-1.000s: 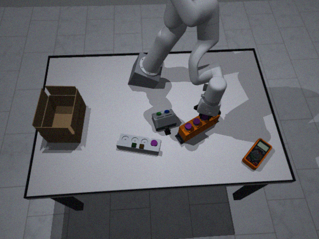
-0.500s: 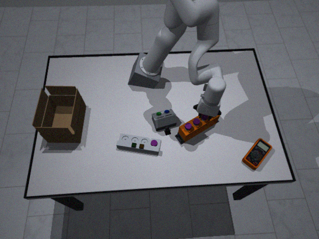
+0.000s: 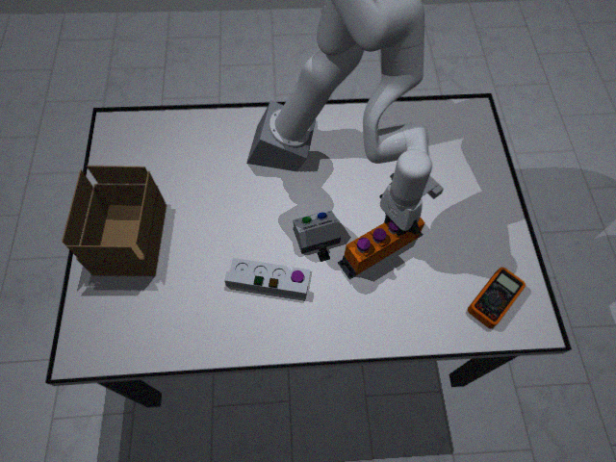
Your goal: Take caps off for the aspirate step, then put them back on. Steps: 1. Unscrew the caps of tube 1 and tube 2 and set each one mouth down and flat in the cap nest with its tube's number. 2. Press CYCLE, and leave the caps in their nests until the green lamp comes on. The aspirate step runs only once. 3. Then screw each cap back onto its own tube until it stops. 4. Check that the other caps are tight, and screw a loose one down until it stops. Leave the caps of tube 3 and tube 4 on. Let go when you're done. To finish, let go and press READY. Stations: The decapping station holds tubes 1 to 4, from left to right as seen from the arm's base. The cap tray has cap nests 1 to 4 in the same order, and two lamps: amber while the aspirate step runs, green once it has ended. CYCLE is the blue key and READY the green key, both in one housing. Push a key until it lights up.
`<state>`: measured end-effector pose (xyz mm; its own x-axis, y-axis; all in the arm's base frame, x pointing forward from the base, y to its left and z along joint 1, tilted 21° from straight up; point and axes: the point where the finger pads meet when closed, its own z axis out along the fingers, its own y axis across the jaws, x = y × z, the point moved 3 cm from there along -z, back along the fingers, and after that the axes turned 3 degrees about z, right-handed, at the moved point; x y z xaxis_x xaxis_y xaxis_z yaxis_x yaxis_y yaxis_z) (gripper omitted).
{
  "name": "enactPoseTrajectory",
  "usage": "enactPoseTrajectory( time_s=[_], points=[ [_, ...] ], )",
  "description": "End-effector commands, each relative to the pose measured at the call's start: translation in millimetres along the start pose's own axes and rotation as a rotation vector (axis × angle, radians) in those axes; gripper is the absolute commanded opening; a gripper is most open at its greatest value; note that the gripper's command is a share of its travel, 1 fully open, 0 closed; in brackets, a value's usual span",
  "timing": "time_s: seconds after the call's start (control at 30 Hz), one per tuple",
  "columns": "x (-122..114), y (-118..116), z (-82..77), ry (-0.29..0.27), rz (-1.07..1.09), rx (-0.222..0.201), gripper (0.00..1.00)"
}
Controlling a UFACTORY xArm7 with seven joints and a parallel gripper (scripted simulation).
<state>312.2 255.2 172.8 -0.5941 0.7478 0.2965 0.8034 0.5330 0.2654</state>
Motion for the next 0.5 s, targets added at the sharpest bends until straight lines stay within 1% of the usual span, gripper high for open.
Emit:
enactPoseTrajectory(
  time_s=[0.0,0.07,0.13,0.17,0.2,0.47],
  points=[
    [1.2,1.9,-1.3,-0.039,0.277,0.002,0.46],
    [1.2,1.9,-1.3,-0.039,0.365,0.0,0.46],
    [1.2,1.9,-1.3,-0.039,0.365,0.0,0.46],
    [1.3,1.9,-1.4,-0.042,0.469,-0.001,0.46],
    [1.2,1.9,-1.4,-0.039,0.529,-0.003,0.46],
    [1.2,1.9,-1.4,-0.042,0.863,-0.01,0.46]
  ],
)
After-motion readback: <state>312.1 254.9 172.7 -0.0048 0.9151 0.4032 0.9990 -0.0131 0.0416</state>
